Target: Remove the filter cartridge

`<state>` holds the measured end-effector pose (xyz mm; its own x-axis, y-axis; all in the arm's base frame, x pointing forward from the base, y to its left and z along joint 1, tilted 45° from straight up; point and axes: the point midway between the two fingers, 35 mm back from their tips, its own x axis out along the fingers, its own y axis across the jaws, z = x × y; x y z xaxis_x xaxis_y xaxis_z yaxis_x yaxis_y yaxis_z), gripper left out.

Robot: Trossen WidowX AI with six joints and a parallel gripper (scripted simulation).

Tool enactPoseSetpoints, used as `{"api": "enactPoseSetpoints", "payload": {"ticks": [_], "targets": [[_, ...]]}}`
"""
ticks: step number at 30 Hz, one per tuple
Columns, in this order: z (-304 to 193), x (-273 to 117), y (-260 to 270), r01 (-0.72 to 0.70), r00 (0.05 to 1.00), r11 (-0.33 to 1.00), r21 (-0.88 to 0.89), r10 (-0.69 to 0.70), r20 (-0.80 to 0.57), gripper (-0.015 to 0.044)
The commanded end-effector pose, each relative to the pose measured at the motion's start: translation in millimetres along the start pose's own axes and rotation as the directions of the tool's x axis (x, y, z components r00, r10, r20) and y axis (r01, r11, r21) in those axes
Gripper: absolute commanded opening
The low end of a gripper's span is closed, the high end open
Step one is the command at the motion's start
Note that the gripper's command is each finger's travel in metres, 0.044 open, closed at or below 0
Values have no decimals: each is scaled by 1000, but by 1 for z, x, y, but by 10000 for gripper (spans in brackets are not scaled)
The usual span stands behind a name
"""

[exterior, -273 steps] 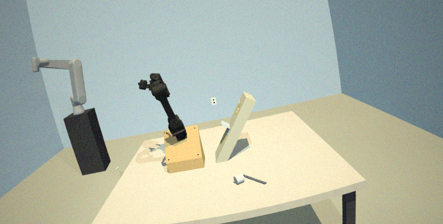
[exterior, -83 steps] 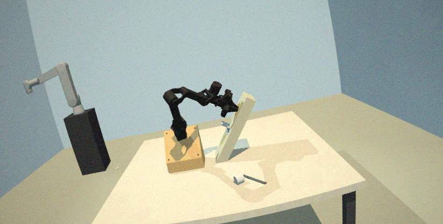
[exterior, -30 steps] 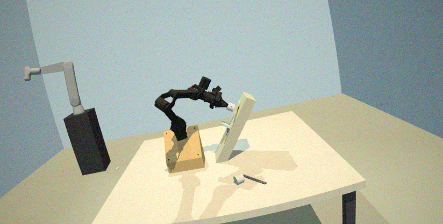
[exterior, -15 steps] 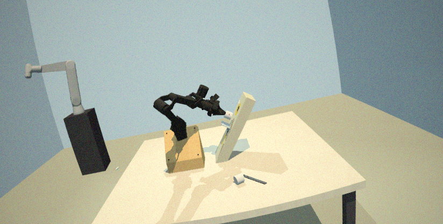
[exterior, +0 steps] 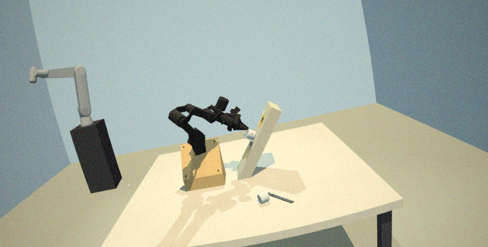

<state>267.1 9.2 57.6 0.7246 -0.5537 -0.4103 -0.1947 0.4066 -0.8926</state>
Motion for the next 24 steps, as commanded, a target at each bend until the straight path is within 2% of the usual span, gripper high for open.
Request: {"api": "enactPoseSetpoints", "payload": {"ticks": [1,5,12,16,24], "targets": [[1,0,-1,1,1000,1000,6,-1,2,89],[-2,0,1,1,1000,1000,9,-1,12,89],[59,-9,-31,1,1000,1000,10,-1,13,89],[65,-11,-35,1,1000,1000,10,-1,13,89],[114,-52,-60,-1,1000,1000,19,0,21,299]]}}
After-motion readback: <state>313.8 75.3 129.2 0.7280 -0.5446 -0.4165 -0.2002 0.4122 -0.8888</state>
